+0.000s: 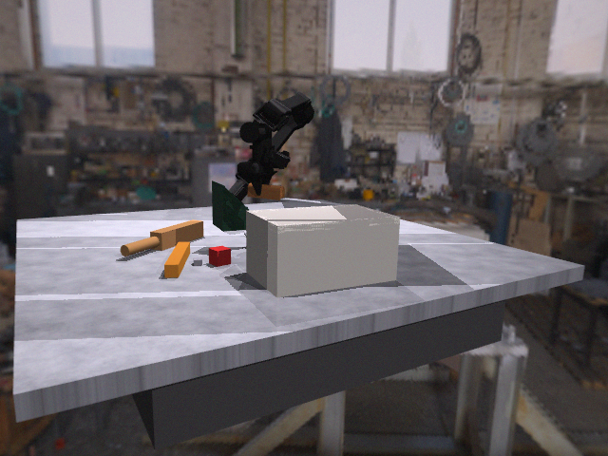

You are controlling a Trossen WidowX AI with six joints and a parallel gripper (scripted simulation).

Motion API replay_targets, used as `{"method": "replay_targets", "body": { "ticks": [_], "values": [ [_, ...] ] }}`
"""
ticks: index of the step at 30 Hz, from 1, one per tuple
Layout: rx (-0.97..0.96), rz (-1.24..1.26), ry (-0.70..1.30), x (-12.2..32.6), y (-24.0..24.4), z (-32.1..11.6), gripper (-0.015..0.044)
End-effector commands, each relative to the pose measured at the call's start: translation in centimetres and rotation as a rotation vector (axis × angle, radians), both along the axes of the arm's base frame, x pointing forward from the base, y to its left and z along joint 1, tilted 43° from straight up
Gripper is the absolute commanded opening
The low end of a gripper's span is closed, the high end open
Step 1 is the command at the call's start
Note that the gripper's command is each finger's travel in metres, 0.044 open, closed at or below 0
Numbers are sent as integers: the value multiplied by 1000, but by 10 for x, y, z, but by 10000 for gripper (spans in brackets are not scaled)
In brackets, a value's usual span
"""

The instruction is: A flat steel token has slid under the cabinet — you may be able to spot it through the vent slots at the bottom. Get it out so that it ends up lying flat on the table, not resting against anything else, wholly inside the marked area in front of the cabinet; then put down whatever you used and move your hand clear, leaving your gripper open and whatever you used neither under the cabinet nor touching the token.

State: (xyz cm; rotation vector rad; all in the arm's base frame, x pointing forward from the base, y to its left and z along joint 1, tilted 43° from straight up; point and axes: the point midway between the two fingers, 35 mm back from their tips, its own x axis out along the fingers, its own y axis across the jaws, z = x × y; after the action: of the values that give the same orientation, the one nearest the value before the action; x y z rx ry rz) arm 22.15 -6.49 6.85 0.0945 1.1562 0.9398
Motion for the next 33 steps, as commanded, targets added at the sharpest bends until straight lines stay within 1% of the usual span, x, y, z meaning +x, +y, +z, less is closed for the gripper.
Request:
{"method": "replay_targets", "body": {
  "ticks": [1, 33],
  "values": [
    [7, -39, 22, 0, -1, 1, 0],
    [29, -224, 192, 0, -1, 1, 0]
  ]
}}
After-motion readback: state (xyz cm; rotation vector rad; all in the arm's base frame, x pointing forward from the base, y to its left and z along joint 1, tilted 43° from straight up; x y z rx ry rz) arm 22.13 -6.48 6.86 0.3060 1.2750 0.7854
